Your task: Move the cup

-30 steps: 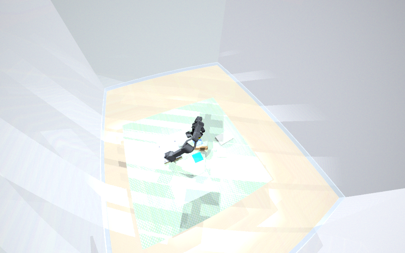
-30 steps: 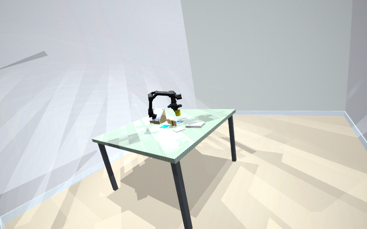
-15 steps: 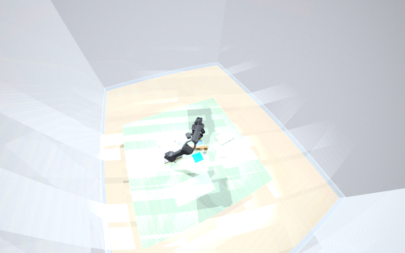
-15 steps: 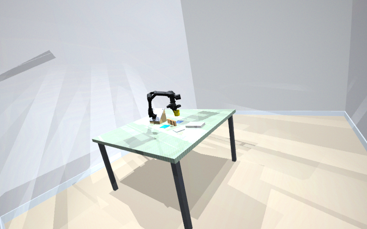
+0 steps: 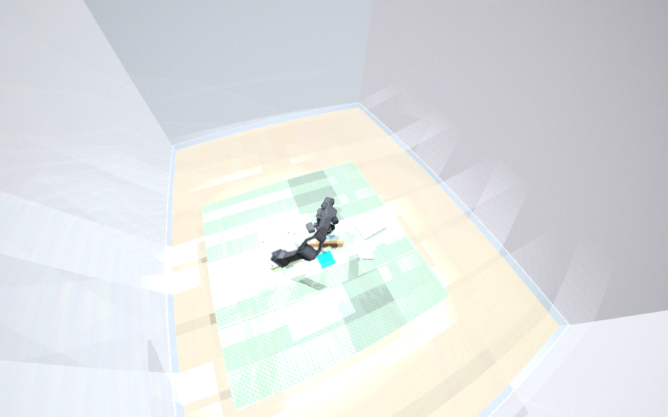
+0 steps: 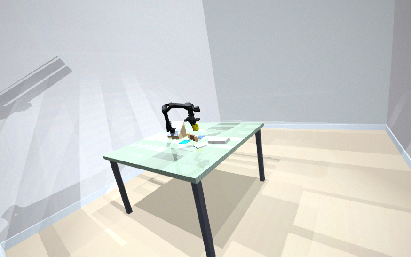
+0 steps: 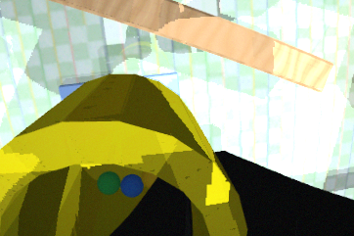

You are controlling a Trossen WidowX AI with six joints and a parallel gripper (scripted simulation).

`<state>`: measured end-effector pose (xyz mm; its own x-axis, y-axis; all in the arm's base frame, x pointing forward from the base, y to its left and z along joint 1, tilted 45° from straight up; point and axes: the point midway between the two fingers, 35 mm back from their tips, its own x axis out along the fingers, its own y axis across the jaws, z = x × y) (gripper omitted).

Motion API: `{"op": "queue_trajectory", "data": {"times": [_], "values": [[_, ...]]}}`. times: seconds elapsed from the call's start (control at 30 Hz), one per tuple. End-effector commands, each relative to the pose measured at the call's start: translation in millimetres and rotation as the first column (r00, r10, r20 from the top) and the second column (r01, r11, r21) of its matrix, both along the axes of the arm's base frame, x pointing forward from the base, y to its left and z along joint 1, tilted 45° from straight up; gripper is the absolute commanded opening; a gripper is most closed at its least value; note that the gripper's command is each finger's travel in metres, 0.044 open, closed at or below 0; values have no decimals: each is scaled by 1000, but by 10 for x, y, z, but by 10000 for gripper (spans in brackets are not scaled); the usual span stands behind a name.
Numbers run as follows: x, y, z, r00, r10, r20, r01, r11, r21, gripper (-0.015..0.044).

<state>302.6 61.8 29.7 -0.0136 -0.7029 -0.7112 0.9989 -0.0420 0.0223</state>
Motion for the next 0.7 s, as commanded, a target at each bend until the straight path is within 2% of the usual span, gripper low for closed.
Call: {"op": "queue_trajectory", "data": {"times": [0.0, 0.67], "values": [[-34, -51, 47, 1000, 2, -5, -2, 1000, -5, 0], [-203, -283, 308, 1000, 2, -7, -2, 1000, -6, 0]]}}
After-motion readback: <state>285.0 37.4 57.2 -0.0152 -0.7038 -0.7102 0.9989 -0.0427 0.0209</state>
